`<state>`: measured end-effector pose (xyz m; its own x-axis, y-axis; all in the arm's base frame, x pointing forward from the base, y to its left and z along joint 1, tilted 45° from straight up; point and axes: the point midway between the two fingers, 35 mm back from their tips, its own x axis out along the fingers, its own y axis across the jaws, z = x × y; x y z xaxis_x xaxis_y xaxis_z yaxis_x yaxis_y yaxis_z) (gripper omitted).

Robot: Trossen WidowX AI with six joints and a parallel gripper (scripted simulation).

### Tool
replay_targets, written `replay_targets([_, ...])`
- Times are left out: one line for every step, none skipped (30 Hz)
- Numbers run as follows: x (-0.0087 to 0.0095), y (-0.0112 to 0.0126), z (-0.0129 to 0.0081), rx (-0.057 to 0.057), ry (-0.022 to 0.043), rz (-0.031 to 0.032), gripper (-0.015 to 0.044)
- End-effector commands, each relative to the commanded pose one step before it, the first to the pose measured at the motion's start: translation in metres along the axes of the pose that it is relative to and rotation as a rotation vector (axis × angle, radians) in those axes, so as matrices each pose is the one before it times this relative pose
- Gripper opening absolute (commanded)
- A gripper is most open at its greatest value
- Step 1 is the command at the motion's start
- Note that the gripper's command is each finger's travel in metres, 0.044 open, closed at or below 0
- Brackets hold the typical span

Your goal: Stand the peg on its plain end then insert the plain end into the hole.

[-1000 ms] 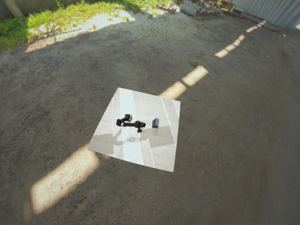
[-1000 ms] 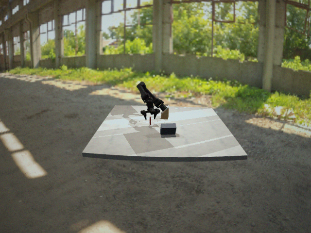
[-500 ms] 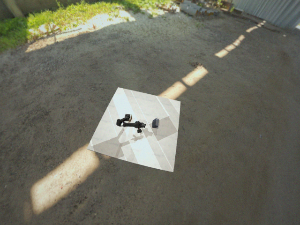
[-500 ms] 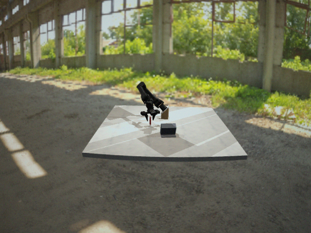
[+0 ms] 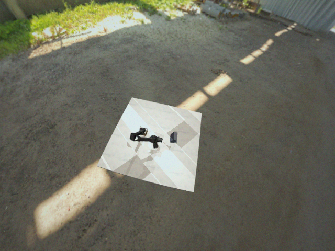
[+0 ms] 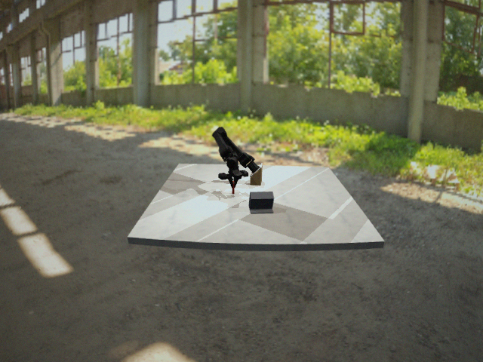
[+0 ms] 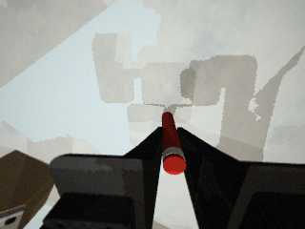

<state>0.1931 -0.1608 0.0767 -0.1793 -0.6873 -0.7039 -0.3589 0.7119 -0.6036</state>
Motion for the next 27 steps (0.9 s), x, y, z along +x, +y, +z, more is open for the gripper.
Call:
replay_targets([-0.00185, -0.00009, 0.00022, 0.0034, 0.00031, 0.00091, 0.0])
replay_targets([-0.00177, -0.00002, 0.00036, -0.0002, -0.00037, 0.00057, 0.0])
replay_targets([-0.00239, -0.00001, 0.00045, -0.0003, -0.00046, 0.00073, 0.0])
replay_targets([-0.00303, 0.00002, 0.00052, -0.0003, -0.00052, 0.00087, 0.0])
replay_targets([-0.00344, 0.00004, 0.00053, -0.0004, -0.0005, 0.0009, 0.0])
replay_targets([-0.00365, 0.00006, 0.0005, -0.0004, -0.00042, 0.00087, 0.0])
replay_targets([-0.00373, 0.00008, 0.00046, -0.0004, -0.00032, 0.00078, 0.0])
replay_targets([-0.00375, 0.00008, 0.00043, -0.0004, -0.00022, 0.00067, 0.0])
replay_targets([-0.00377, 0.00008, 0.0004, -0.0004, -0.00011, 0.00057, 0.0])
replay_targets([-0.00378, 0.00008, 0.00037, -0.0004, -0.00001, 0.00045, 0.0])
replay_targets([-0.00379, 0.00007, 0.00035, -0.0004, 0.00009, 0.00034, 0.0])
replay_targets([-0.00381, 0.00007, 0.00032, -0.0004, 0.00018, 0.00022, 0.0])
replay_targets([-0.00382, 0.00007, 0.00029, -0.0004, 0.00028, 0.0001, 0.0])
replay_targets([-0.00383, 0.00007, 0.00026, -0.0004, 0.00036, -0.00002, 0.0])
replay_targets([-0.00385, 0.00008, 0.00021, -0.0004, 0.00045, -0.00014, 0.0])
replay_targets([-0.00386, 0.00008, 0.00018, -0.0003, 0.00054, -0.00027, 0.0])
replay_targets([-0.00387, 0.00008, 0.00014, -0.0003, 0.00062, -0.0004, 0.0])
replay_targets([-0.00339, 0.00007, 0.0001, -0.0003, 0.0006, -0.00046, 0.0])
replay_targets([-0.00332, 0.00006, 0.00007, -0.0002, 0.00065, -0.00054, 0.0])
replay_targets([-0.00332, 0.00005, 0.00006, -0.0002, 0.0007, -0.00064, 0.0])
replay_targets([-0.00335, 0.00005, 0.00001, -0.0002, 0.00075, -0.00075, 0.0])
replay_targets([-0.00334, 0.00003, 0.0, -0.0002, 0.0008, -0.00084, 0.0])
replay_targets([-0.00261, 0.00002, -0.00003, -0.0001, 0.00066, -0.00073, 0.0])
replay_targets([0.00011, 0.00012, 0.00023, -0.0001, -0.00073, -0.00012, 0.0])
replay_targets([0.00022, 0.00024, 0.00046, -0.0002, -0.00146, -0.00024, 0.0])
replay_targets([0.00033, 0.00036, 0.00069, -0.0003, -0.00219, -0.00036, 0.0])
replay_targets([0.00044, 0.00047, 0.00092, -0.0004, -0.00291, -0.00048, 0.0])
